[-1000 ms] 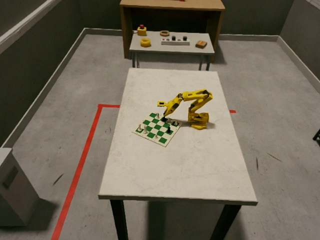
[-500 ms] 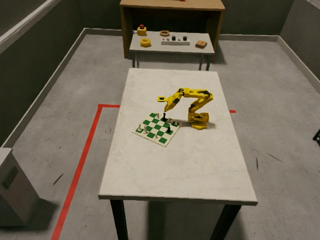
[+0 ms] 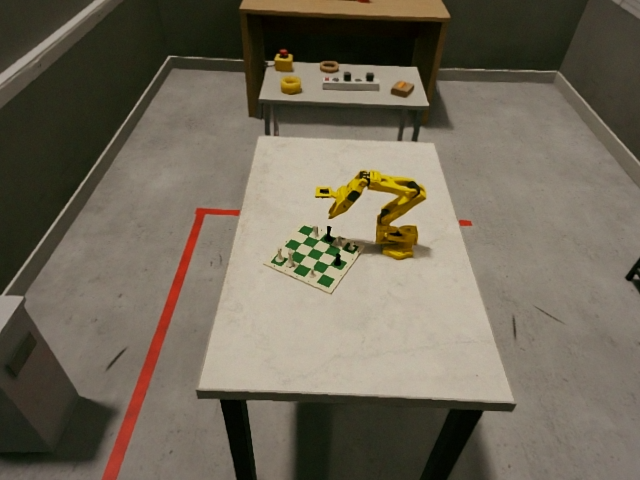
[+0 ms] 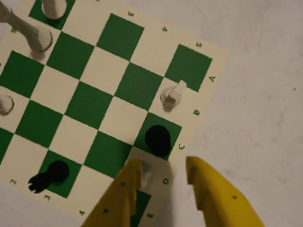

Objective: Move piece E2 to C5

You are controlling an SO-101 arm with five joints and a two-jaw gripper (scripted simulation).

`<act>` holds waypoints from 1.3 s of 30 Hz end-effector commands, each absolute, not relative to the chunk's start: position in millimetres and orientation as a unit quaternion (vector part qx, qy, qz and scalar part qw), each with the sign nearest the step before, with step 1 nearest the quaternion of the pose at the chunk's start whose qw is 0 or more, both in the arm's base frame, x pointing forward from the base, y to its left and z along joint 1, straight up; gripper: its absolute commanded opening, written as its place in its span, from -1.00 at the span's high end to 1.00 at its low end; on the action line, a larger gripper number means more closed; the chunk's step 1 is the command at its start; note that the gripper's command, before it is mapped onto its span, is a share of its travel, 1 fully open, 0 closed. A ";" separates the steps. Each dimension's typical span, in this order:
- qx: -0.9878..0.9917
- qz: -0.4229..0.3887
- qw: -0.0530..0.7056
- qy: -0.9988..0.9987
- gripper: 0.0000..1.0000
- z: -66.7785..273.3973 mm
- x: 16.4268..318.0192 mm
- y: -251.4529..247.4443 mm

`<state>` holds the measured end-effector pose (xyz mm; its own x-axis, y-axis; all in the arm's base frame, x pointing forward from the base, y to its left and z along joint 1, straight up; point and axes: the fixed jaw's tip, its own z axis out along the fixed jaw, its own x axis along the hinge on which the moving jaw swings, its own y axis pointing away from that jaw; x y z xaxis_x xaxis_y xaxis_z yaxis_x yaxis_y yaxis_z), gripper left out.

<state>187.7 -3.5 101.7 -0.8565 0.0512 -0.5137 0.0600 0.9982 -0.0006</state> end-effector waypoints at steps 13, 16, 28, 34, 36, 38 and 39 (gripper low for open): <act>0.081 -0.021 0.250 0.965 0.68 105.3 187.8 -23.6; 0.134 -0.033 0.232 0.963 0.61 105.7 185.4 -45.5; 0.345 -0.062 0.153 0.924 0.30 105.0 150.9 -128.1; 0.406 -0.064 0.129 0.903 0.21 104.0 133.1 -149.5; 0.411 -0.064 0.127 0.901 0.20 103.9 131.5 -151.2; 0.412 -0.064 0.127 0.900 0.20 103.8 131.2 -151.5; 0.412 -0.064 0.127 0.900 0.20 103.8 131.2 -151.5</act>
